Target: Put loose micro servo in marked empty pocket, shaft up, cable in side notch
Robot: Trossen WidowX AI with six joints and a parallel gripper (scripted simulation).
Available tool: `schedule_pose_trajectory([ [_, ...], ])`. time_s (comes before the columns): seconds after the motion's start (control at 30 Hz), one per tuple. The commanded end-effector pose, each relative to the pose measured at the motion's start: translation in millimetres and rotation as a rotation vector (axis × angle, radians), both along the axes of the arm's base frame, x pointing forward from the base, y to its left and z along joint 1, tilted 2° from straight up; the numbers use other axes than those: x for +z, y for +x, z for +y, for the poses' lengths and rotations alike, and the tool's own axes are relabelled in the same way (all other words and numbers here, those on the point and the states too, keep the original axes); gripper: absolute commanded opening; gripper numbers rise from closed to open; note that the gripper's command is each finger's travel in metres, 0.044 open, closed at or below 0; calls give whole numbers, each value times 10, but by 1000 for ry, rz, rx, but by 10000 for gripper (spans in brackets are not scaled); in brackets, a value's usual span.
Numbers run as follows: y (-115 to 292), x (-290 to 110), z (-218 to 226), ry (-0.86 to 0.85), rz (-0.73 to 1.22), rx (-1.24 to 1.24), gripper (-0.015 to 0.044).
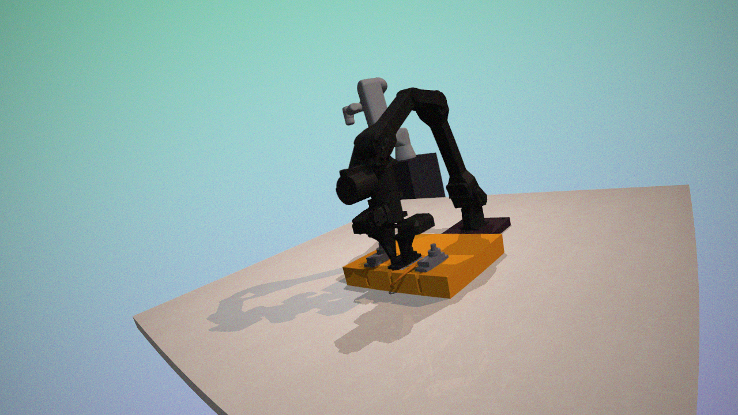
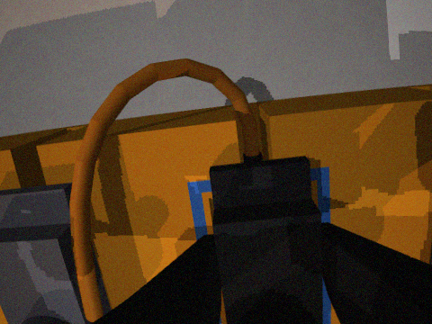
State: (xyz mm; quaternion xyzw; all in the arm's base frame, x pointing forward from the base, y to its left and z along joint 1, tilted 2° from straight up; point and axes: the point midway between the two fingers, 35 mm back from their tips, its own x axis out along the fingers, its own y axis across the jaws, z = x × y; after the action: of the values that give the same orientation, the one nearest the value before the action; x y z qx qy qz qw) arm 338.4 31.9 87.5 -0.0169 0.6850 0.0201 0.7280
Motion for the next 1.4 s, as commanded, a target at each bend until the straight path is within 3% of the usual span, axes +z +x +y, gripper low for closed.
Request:
schedule_pose_trajectory([
  [0.0,-1,-14,0,0,0,2,26],
  [0.2,-2,-5,0,0,0,2,184],
  [0.63,-33,344,-3,0,0,2,187],
  [0.8,-301,510,-12,1,-4,1,319],
  [0.97,-950,835,-47,0,5,2,440],
  [1.07,-1145,901,-61,0,8,2,440],
  [1.37,-1145,986,-61,0,7,2,440],
])
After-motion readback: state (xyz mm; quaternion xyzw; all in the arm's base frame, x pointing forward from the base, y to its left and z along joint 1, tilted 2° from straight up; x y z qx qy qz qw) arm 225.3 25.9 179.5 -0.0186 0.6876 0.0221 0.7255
